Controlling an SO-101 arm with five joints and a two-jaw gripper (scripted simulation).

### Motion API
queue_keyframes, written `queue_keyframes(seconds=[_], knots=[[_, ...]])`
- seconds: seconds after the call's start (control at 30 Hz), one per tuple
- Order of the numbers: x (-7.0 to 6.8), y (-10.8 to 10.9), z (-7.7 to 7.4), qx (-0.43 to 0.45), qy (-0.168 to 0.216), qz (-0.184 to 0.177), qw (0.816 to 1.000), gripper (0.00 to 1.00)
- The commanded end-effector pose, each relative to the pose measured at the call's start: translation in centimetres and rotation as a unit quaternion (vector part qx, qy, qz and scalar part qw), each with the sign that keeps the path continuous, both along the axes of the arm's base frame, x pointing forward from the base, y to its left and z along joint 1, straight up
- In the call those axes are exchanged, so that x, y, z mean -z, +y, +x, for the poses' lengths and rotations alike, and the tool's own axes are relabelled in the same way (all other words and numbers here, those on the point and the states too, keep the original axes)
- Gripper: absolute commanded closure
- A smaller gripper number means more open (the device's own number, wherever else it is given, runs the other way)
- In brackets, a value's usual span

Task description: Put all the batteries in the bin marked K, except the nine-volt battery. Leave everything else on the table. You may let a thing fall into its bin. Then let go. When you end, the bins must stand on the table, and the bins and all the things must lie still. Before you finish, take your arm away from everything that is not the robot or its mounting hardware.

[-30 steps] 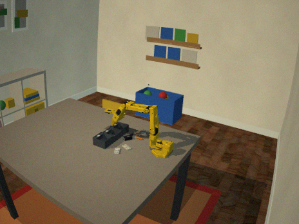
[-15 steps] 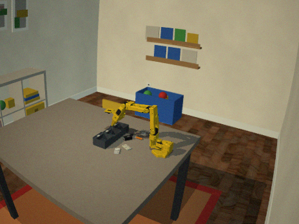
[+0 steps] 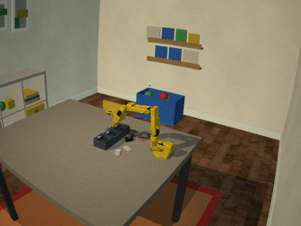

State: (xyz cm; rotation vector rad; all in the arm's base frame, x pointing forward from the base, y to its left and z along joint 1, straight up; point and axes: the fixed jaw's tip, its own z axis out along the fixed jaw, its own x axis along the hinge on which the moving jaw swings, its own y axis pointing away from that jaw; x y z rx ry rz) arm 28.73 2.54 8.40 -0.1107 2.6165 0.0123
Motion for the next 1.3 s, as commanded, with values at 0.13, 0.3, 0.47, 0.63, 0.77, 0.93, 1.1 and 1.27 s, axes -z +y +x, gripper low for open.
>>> queue_keyframes(seconds=[0.13, 0.3, 0.47, 0.63, 0.77, 0.93, 1.1, 1.27], knots=[[-1.6, 0.4, 0.3, -0.003, -0.034, 0.004, 0.999, 0.93], [-1.6, 0.7, 0.4, -0.009, -0.034, 0.005, 0.999, 0.93], [-1.8, 2.2, 0.4, -0.034, -0.034, 0.005, 0.999, 0.93], [-2.0, 4.5, 0.4, -0.072, -0.034, 0.007, 0.997, 0.93], [-2.2, 6.0, 0.3, -0.096, -0.034, 0.008, 0.995, 0.93], [-2.3, 7.6, 0.0, -0.123, -0.033, 0.009, 0.992, 0.93], [-2.4, 8.6, -0.2, -0.14, -0.033, 0.009, 0.99, 0.93], [-2.4, 8.8, -0.2, -0.142, -0.033, 0.009, 0.989, 0.93]])
